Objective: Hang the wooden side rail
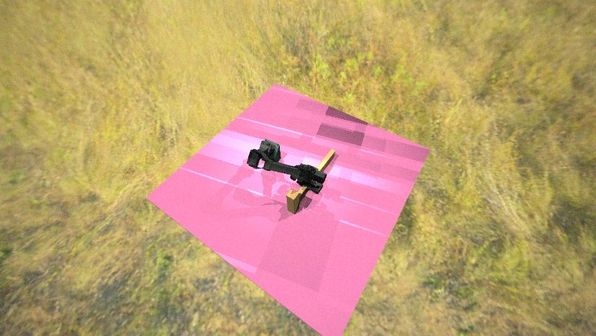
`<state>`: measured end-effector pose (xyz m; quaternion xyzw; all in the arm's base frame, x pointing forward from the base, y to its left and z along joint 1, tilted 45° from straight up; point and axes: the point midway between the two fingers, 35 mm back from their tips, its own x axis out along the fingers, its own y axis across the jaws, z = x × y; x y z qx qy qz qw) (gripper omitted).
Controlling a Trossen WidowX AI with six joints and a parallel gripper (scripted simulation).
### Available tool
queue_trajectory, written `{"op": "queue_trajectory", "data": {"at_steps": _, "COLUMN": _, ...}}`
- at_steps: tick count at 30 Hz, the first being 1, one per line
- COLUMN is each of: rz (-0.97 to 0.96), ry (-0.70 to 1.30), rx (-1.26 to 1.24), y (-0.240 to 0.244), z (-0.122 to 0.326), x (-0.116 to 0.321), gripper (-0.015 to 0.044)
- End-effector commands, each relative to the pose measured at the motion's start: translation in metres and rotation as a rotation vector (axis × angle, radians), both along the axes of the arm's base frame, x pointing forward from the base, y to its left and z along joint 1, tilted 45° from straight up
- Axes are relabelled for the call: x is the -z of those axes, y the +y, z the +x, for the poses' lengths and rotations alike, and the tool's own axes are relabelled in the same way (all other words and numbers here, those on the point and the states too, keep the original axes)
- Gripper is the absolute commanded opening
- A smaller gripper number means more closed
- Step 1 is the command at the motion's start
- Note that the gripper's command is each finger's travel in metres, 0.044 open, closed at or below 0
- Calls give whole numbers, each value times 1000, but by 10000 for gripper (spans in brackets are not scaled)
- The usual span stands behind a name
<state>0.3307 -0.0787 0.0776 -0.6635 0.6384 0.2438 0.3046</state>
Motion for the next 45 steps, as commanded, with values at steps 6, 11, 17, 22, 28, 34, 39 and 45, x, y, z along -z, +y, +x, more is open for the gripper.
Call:
{"op": "queue_trajectory", "data": {"at_steps": 6, "rz": -3, "ry": -10, "rx": -11, "y": 1, "z": 3, "x": -5, "gripper": 0}}
{"op": "queue_trajectory", "data": {"at_steps": 11, "rz": -3, "ry": -10, "rx": -11, "y": 1, "z": 3, "x": -5, "gripper": 0}}
{"op": "queue_trajectory", "data": {"at_steps": 17, "rz": -3, "ry": -10, "rx": -11, "y": 1, "z": 3, "x": -6, "gripper": 0}}
{"op": "queue_trajectory", "data": {"at_steps": 22, "rz": -3, "ry": -10, "rx": -11, "y": 0, "z": 3, "x": -6, "gripper": 0}}
{"op": "queue_trajectory", "data": {"at_steps": 28, "rz": -3, "ry": -10, "rx": -11, "y": 0, "z": 3, "x": -7, "gripper": 0}}
{"op": "queue_trajectory", "data": {"at_steps": 34, "rz": -3, "ry": -10, "rx": -11, "y": -1, "z": 3, "x": -7, "gripper": 0}}
{"op": "queue_trajectory", "data": {"at_steps": 39, "rz": -3, "ry": -10, "rx": -11, "y": -1, "z": 3, "x": -8, "gripper": 0}}
{"op": "queue_trajectory", "data": {"at_steps": 45, "rz": -3, "ry": -10, "rx": -11, "y": -1, "z": 3, "x": -8, "gripper": 0}}
